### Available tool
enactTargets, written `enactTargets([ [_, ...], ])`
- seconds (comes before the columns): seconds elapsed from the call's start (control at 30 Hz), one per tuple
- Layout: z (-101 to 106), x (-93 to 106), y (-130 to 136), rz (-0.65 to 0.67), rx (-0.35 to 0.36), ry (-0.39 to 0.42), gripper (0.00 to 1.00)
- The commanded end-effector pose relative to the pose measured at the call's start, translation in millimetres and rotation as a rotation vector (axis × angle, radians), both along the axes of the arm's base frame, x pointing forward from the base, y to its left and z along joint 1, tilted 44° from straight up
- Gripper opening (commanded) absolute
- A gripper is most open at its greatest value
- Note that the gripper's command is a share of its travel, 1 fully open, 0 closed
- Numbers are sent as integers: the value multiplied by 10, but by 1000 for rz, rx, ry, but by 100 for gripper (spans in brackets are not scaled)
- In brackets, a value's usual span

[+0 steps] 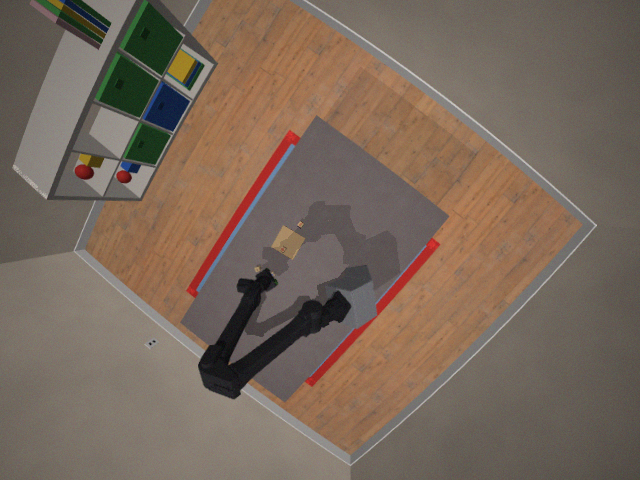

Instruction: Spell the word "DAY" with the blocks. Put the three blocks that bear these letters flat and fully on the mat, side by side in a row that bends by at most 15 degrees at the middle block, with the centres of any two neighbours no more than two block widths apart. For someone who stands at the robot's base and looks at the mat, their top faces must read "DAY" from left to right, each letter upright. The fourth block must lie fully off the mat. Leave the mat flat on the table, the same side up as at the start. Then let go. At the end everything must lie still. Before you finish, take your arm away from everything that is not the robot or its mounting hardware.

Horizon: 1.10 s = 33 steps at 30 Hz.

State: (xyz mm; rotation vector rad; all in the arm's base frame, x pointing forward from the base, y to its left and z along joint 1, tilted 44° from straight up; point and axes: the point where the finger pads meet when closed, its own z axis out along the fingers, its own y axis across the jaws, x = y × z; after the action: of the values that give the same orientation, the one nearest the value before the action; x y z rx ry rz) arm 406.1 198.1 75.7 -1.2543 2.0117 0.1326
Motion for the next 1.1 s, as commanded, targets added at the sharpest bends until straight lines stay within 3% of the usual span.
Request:
enactTargets([
  [0.0, 43, 61, 70, -2, 13, -11, 58],
  [1.07, -19, 99, 120, 1, 14, -12, 58],
])
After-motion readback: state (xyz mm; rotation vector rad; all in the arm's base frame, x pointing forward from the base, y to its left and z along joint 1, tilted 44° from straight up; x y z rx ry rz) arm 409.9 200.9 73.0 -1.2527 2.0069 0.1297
